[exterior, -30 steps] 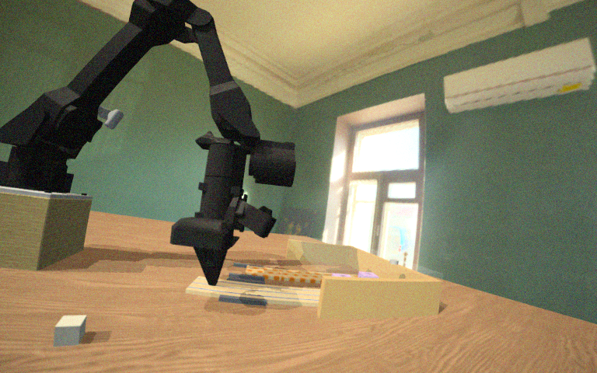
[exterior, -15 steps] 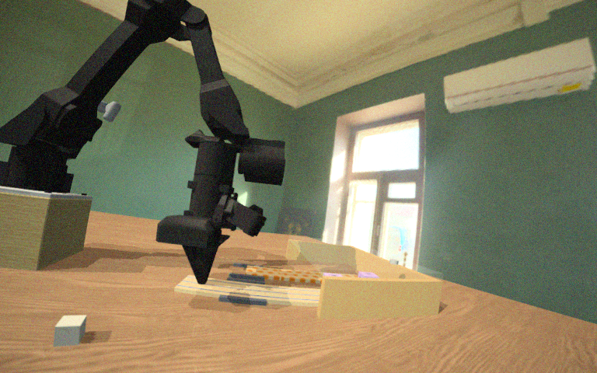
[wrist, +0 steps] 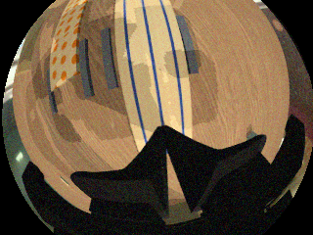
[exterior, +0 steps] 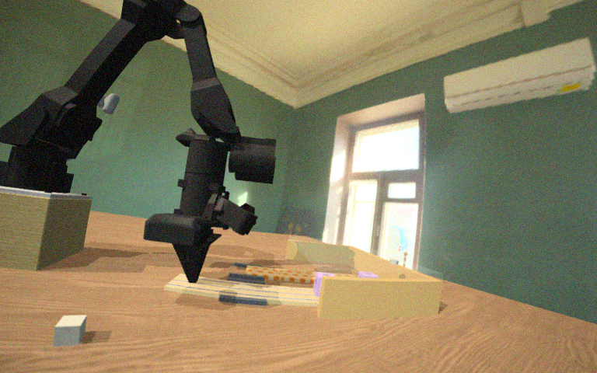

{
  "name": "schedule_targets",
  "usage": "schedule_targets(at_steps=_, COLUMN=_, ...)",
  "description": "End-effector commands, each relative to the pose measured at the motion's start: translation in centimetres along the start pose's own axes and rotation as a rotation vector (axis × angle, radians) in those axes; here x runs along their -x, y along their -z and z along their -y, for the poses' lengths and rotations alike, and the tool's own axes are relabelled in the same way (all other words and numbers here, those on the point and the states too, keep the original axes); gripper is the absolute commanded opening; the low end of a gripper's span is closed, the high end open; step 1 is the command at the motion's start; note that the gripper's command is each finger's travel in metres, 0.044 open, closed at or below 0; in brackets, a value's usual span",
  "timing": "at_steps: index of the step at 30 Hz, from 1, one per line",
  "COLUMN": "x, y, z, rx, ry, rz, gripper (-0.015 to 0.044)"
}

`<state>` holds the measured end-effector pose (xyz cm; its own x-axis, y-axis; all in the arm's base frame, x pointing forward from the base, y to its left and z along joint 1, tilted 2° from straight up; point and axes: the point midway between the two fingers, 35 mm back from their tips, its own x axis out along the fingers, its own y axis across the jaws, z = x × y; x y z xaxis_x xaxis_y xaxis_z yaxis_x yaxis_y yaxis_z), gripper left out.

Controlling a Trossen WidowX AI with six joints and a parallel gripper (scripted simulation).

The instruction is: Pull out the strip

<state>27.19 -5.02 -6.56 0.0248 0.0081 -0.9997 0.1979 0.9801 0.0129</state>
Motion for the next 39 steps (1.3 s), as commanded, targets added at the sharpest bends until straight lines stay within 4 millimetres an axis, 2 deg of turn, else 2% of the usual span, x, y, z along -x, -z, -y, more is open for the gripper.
schedule_targets(at_steps=1, x=-0.6, y=1.8, z=0.1, rx=-0.001, ry=0.004, rz=-0.039, gripper=0.0000)
schedule_targets(at_steps=39, x=-0.5, y=4.9, z=0.2, rx=-0.001, ry=0.004, rz=-0.042, gripper=0.0000)
